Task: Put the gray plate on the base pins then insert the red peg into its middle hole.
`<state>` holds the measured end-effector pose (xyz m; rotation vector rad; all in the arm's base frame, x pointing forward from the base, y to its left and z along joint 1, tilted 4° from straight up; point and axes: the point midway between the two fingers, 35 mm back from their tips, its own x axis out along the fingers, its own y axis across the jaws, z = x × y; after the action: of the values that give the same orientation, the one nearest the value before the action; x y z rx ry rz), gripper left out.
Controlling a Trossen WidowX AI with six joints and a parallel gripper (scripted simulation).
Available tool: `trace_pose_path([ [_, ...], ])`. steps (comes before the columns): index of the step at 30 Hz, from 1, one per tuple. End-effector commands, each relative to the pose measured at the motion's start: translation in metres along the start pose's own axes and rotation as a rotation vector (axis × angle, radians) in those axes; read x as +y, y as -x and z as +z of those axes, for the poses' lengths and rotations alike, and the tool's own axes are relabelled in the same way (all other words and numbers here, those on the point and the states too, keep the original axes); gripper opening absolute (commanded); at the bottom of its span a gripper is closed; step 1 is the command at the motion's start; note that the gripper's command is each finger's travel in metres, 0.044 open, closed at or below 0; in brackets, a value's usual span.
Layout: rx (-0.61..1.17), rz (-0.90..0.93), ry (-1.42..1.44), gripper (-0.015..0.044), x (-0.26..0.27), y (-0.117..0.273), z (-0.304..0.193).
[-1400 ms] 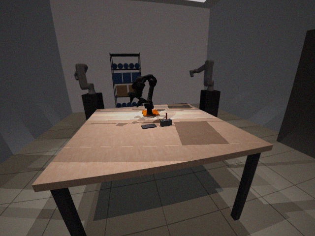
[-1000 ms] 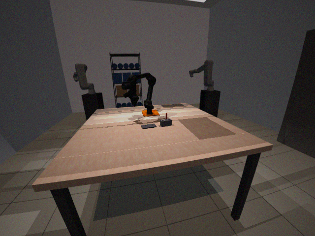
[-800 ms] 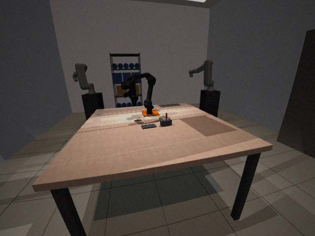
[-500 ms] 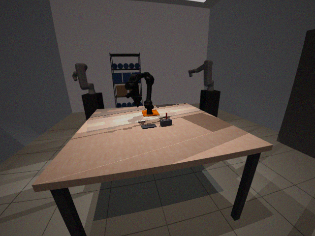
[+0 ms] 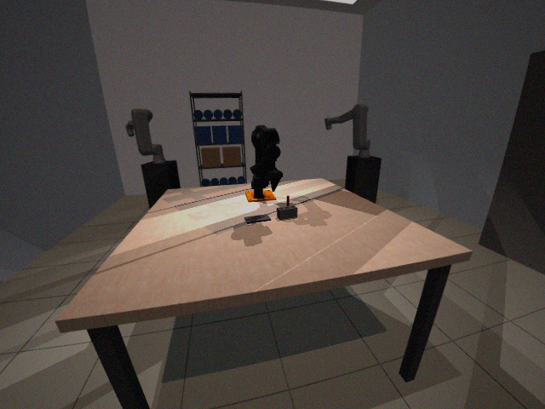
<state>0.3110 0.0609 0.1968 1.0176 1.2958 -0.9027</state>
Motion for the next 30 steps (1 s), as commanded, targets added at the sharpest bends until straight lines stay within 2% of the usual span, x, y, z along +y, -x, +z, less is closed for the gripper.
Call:
trace_pose_path([
  [1, -0.002, 0.004, -0.014, 0.044, 0.023, -0.002, -0.053],
  [3, 0.0, 0.008, -0.021, 0.044, 0.029, -0.002, -0.075],
  [8, 0.0, 0.008, -0.022, 0.044, 0.027, -0.004, -0.08],
  [15, 0.0, 0.008, -0.022, 0.044, 0.028, -0.066, -0.08],
  [30, 0.0, 0.008, -0.022, 0.044, 0.029, -0.09, -0.079],
])
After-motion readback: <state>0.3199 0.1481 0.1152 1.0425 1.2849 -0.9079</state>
